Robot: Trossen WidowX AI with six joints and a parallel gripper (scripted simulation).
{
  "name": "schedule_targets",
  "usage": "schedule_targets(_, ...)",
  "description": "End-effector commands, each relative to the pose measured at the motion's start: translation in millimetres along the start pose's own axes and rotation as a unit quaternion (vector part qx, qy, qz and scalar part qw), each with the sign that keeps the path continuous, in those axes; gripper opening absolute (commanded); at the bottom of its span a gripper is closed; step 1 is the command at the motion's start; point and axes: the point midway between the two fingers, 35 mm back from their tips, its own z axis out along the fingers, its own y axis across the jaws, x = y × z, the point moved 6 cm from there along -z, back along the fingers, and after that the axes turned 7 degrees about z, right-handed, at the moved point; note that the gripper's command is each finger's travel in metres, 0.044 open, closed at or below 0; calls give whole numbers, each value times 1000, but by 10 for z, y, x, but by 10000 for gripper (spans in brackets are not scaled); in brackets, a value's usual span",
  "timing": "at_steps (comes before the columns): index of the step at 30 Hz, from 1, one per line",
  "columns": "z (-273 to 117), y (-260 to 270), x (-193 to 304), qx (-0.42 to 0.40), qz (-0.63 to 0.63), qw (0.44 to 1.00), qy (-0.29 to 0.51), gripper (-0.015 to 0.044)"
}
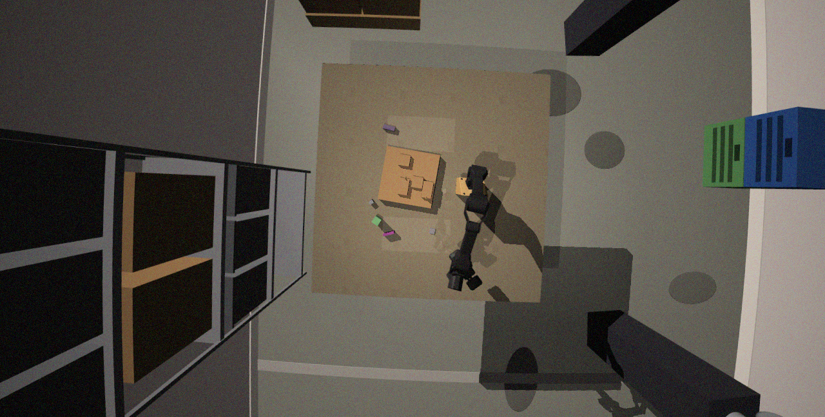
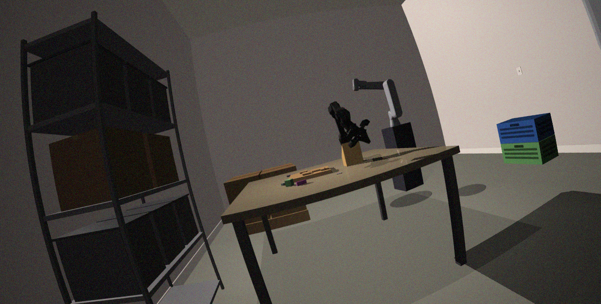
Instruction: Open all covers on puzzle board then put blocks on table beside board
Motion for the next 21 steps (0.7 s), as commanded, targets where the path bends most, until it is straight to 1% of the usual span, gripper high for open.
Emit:
schedule_targets(1,-167,-84,-83,2,7,1000,-15,0)
schedule_targets(21,-894,-612,-424,8,30,996,-85,0)
